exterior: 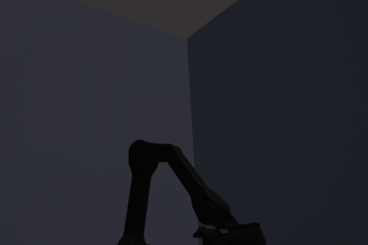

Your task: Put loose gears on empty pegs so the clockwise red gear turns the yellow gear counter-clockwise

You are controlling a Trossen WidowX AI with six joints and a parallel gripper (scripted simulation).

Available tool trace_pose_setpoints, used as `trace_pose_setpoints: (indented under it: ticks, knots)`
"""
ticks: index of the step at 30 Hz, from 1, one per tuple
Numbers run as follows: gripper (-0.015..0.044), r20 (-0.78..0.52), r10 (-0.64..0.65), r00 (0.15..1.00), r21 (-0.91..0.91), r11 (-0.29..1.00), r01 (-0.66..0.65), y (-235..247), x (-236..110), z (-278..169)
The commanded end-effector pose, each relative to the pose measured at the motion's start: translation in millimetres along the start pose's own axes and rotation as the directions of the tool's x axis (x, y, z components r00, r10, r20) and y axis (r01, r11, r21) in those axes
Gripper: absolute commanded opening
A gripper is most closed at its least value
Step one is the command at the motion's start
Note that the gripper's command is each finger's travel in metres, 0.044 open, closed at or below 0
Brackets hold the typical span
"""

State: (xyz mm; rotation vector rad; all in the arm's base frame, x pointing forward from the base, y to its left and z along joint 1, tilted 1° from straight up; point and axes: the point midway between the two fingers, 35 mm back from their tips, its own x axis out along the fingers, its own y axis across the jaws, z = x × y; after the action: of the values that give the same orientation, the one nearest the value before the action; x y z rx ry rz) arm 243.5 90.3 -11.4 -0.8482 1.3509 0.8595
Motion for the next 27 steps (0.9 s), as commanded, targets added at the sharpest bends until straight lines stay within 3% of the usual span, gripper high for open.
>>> trace_pose_setpoints:
  ticks: [1,27]
  knots:
    - [0.0,-0.001,0.006,1.0,-0.003,1.0,-0.006,1.4,-0.2,-0.6]
    - [0.0,0.0,0.005,1.0,-0.003,1.0,-0.005,-7.3,-62.6,12.7]
